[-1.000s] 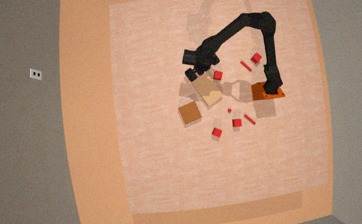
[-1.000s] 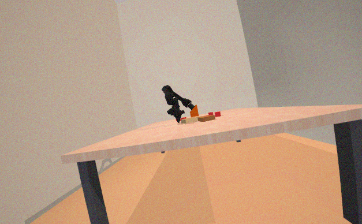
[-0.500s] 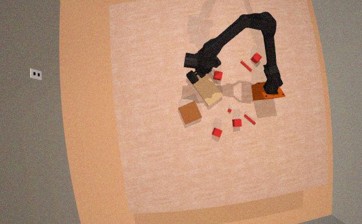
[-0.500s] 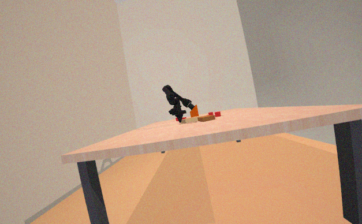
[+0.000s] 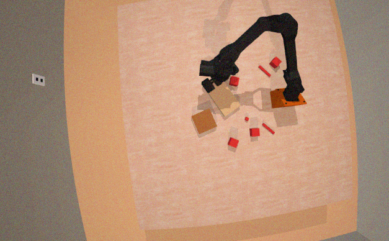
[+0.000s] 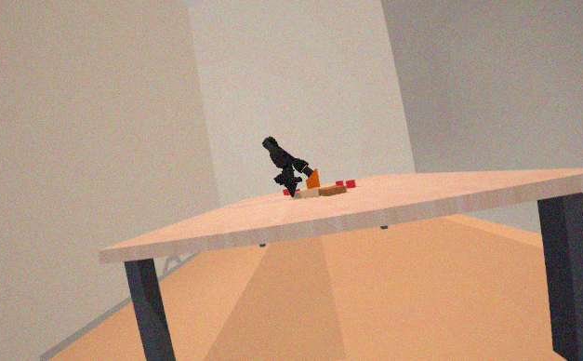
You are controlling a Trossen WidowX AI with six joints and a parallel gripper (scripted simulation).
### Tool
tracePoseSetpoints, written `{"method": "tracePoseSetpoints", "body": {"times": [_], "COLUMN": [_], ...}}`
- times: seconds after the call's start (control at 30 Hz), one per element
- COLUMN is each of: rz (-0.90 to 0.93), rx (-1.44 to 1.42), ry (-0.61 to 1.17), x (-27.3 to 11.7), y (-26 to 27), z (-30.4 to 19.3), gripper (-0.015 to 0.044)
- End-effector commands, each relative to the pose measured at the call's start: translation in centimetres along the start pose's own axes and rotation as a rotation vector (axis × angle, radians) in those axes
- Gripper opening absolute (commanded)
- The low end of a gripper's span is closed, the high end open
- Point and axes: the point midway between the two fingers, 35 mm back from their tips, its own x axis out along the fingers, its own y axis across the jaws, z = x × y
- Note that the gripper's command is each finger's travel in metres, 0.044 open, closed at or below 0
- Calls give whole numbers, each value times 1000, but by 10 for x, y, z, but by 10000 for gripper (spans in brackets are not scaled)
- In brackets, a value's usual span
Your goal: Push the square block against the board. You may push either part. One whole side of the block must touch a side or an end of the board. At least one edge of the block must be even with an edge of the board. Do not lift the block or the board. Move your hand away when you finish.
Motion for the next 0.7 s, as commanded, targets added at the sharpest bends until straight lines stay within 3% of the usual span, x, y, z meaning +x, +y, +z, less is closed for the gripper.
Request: {"method": "tracePoseSetpoints", "body": {"times": [0.0, 0.67], "rz": [-4, -3], "rx": [-6, -7], "ry": [11, 13], "x": [2, 2], "y": [-1, 1], "z": [-10, -31], "gripper": [0, 0]}}
